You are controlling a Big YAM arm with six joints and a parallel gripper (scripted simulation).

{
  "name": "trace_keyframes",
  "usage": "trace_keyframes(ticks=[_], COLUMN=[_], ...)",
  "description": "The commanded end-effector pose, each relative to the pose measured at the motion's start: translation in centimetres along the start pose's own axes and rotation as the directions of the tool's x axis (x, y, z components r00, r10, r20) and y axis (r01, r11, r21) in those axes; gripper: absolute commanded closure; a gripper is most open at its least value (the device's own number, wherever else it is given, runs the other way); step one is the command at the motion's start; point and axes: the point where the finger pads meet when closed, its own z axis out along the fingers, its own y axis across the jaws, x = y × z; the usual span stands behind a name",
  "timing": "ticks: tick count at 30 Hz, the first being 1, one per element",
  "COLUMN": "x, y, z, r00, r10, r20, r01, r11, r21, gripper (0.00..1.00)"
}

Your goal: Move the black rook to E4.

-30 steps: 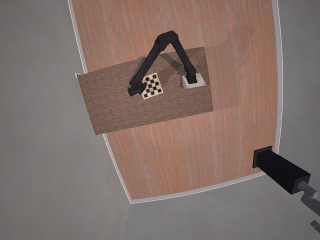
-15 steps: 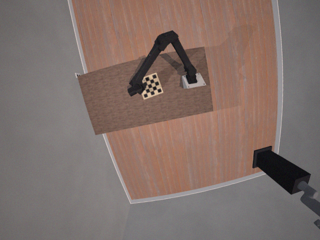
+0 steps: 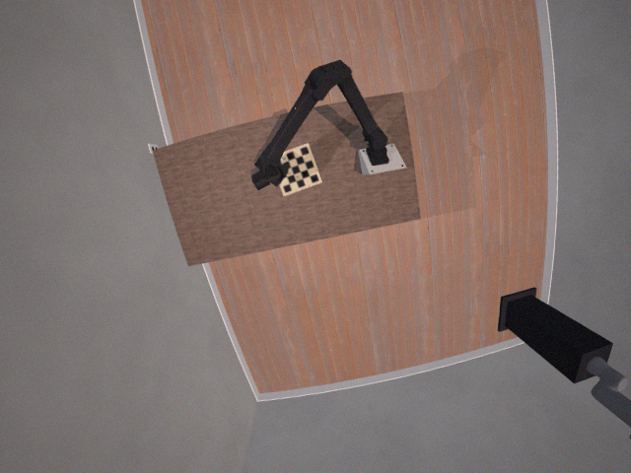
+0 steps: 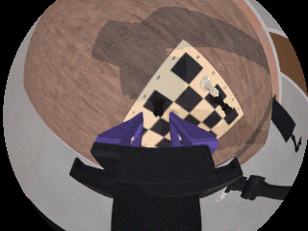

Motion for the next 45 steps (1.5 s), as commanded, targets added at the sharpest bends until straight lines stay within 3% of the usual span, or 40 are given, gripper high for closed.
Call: trace_keyframes(ticks=[1,15,24,45], x=[0.1,0.2,0.7,0.7], y=[-0.2,-0.1,0.2,-0.1], z=[0.4,0.3,-1.7,-1.1], r00=[1.000,1.000,1.000,1.000], r10=[-0.008,-0.007,0.008,0.009], r20=[0.003,0.004,0.027,0.019], r01=[0.008,0.007,-0.008,-0.009], r11=[1.000,1.000,0.999,1.000], r21=[0.005,0.004,-0.032,-0.022], gripper=[0.65,0.65,0.65,0.65])
